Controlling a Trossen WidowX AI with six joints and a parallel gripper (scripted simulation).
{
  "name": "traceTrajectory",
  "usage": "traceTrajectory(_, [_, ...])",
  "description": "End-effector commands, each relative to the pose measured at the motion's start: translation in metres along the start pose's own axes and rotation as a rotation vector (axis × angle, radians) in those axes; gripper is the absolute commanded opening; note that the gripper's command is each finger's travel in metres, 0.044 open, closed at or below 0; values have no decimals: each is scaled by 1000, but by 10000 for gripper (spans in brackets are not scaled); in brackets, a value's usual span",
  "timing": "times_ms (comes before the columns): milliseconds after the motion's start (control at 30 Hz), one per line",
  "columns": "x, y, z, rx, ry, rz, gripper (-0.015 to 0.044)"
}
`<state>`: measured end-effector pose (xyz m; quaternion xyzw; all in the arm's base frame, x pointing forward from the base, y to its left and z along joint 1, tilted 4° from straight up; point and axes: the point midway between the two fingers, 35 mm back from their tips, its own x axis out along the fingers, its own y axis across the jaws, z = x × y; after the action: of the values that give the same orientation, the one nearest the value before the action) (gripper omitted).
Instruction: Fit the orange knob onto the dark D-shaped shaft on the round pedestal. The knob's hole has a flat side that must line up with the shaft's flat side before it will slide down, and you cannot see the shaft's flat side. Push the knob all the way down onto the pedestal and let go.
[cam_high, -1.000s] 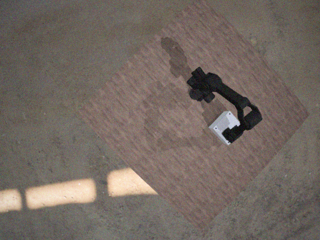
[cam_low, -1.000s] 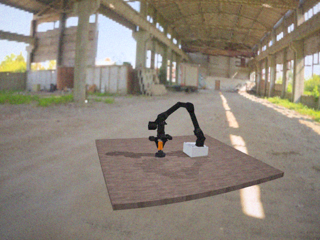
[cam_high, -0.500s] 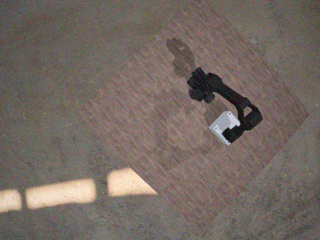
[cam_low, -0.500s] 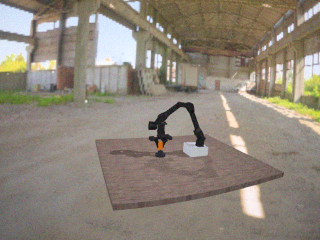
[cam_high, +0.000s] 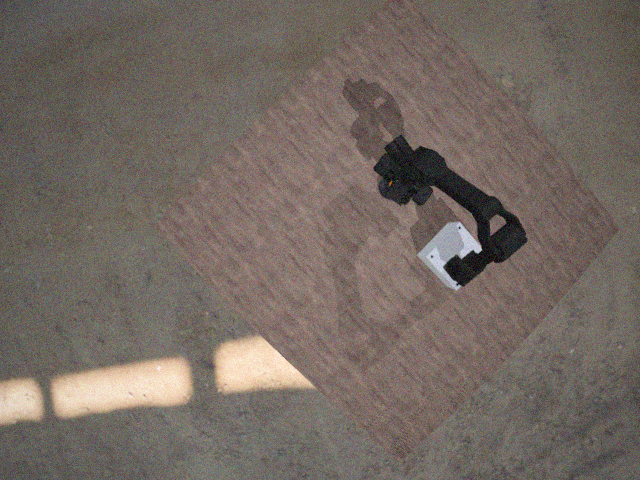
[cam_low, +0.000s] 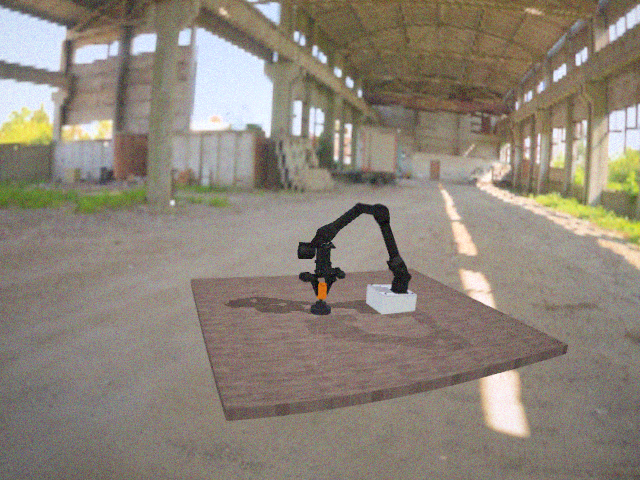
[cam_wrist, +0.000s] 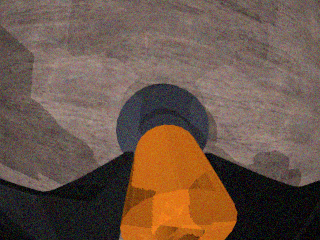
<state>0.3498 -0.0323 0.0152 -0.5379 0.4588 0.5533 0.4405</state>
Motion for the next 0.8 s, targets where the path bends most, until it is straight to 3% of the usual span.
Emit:
traceTrajectory(0, [1, 1, 0, -90, 1, 3, 0])
traceTrajectory(767, [-2, -6, -2, -90, 1, 2, 0])
